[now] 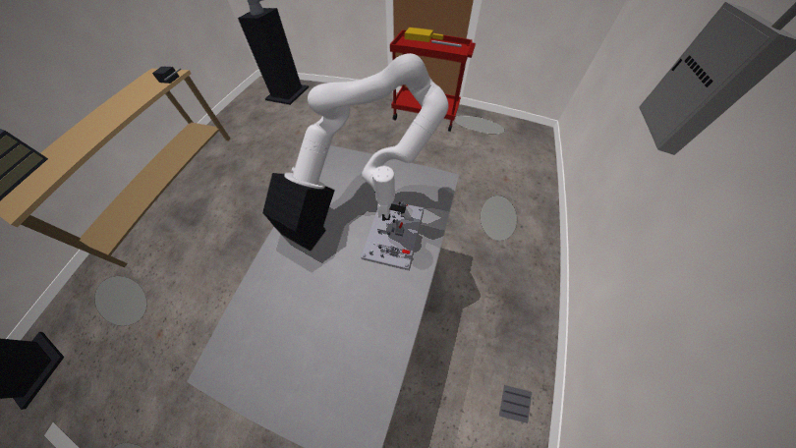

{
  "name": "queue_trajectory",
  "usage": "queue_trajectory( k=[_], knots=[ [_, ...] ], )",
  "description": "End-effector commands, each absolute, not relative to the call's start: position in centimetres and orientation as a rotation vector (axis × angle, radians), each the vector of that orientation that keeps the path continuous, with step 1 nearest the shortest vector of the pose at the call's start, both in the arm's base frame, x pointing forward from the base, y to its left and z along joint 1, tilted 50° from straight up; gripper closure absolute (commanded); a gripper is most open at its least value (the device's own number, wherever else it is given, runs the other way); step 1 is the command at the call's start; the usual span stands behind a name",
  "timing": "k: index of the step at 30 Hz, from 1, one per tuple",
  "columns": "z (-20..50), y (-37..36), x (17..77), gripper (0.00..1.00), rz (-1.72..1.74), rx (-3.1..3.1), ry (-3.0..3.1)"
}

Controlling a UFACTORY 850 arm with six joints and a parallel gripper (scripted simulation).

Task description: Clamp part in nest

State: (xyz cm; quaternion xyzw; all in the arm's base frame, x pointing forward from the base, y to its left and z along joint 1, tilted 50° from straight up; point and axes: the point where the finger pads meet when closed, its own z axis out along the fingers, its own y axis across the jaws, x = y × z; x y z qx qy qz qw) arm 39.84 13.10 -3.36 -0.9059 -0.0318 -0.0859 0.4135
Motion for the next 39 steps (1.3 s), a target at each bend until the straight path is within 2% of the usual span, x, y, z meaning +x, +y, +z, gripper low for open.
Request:
queue_trajectory(
  k=[1, 39],
  knots=[
    [-3.8, 13.6, 40.0, 1.0, -0.217, -2.277, -0.08],
    [-5.5, 15.6, 40.3, 1.0, -0.217, -2.277, -0.08]
  ],
)
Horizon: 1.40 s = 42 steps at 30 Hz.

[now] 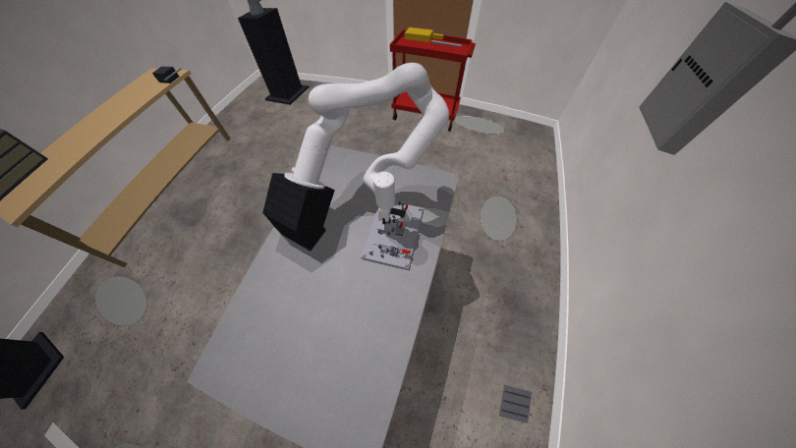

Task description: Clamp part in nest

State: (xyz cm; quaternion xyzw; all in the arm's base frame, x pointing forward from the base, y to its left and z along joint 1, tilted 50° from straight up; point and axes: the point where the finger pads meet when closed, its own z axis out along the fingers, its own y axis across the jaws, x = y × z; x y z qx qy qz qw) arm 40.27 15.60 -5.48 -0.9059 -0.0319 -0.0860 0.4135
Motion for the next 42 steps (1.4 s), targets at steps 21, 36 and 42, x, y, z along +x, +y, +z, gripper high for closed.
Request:
queue_trajectory(
  k=[21, 36, 42],
  knots=[
    [-5.76, 15.91, 40.4, 1.0, -0.217, -2.277, -0.08],
    [-5.76, 15.91, 40.4, 1.0, -0.217, -2.277, -0.08],
    [-5.95, 15.75, 40.43, 1.0, -0.217, -2.277, -0.08]
  ],
)
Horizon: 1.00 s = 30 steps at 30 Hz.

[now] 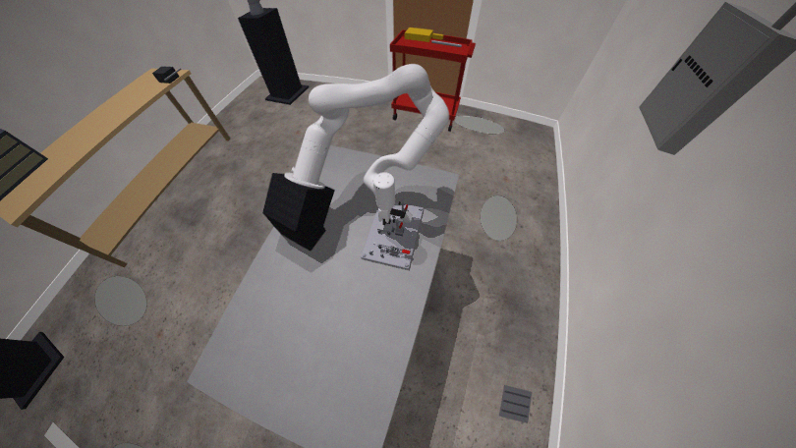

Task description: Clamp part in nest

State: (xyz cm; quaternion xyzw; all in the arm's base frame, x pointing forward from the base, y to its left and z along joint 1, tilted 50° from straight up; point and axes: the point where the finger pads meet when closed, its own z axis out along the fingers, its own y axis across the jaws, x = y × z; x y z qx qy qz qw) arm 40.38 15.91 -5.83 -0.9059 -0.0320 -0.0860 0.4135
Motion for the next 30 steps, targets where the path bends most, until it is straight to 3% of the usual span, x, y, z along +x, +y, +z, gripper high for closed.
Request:
queue_trajectory(
  k=[1, 30],
  knots=[
    [-5.9, 15.7, 40.4, 1.0, -0.217, -2.277, -0.08],
    [-5.2, 16.4, 40.3, 1.0, -0.217, -2.277, -0.08]
  ],
)
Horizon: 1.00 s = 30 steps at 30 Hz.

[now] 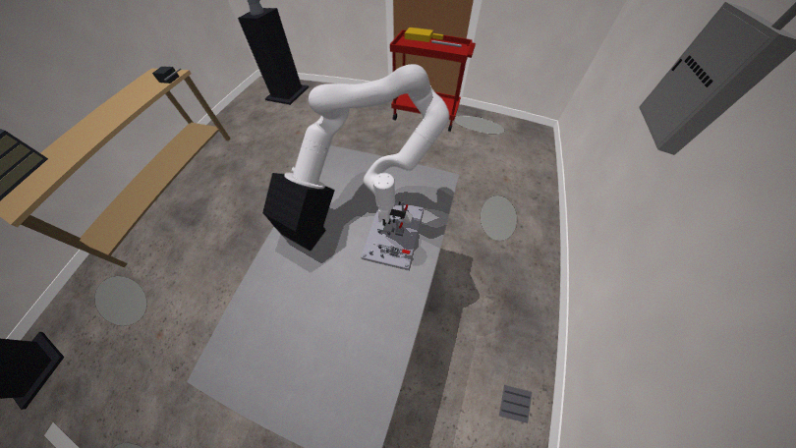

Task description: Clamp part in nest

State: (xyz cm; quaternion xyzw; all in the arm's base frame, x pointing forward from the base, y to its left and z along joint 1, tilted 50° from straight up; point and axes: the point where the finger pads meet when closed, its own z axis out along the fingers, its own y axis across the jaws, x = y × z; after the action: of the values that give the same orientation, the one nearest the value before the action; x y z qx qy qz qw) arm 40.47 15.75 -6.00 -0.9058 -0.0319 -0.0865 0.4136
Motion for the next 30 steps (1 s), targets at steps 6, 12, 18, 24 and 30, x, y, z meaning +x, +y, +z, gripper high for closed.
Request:
queue_trajectory(
  k=[6, 12, 18, 24, 30],
  knots=[
    [-4.9, 16.7, 40.3, 1.0, -0.217, -2.277, -0.08],
    [-4.5, 16.2, 40.2, 1.0, -0.217, -2.277, -0.08],
    [-3.1, 14.5, 39.9, 1.0, -0.217, -2.277, -0.08],
    [-2.4, 13.7, 39.7, 1.0, -0.217, -2.277, -0.08],
    [-2.3, 13.6, 39.7, 1.0, -0.217, -2.277, -0.08]
  ],
)
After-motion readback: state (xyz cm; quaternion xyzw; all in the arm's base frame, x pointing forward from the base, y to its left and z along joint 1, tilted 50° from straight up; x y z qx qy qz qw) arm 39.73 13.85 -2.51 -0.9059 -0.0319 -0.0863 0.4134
